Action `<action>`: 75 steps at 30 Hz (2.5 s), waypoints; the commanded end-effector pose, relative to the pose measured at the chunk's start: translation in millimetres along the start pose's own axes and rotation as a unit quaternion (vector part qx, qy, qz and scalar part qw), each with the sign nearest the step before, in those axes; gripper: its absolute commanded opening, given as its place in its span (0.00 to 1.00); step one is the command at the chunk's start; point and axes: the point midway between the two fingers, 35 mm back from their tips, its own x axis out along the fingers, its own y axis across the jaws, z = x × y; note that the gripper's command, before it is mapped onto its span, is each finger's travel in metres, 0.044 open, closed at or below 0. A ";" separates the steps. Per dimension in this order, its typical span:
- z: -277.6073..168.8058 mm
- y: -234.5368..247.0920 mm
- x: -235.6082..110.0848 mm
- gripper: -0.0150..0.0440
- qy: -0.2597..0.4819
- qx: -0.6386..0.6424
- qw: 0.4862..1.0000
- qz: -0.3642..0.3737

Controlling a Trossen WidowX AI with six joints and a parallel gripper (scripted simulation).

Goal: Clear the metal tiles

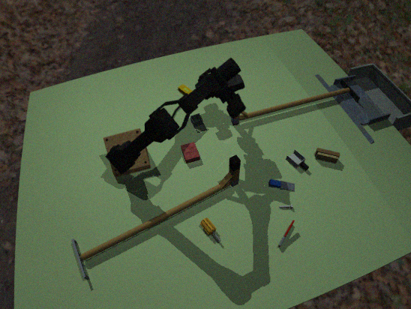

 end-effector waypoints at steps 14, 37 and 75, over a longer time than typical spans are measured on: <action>-8.5 4.4 -16.6 0.25 -0.009 0.001 1.000 0.003; -27.4 6.2 -30.1 0.25 -0.009 0.001 1.000 0.004; -59.9 3.3 -50.4 0.25 -0.011 0.000 1.000 0.004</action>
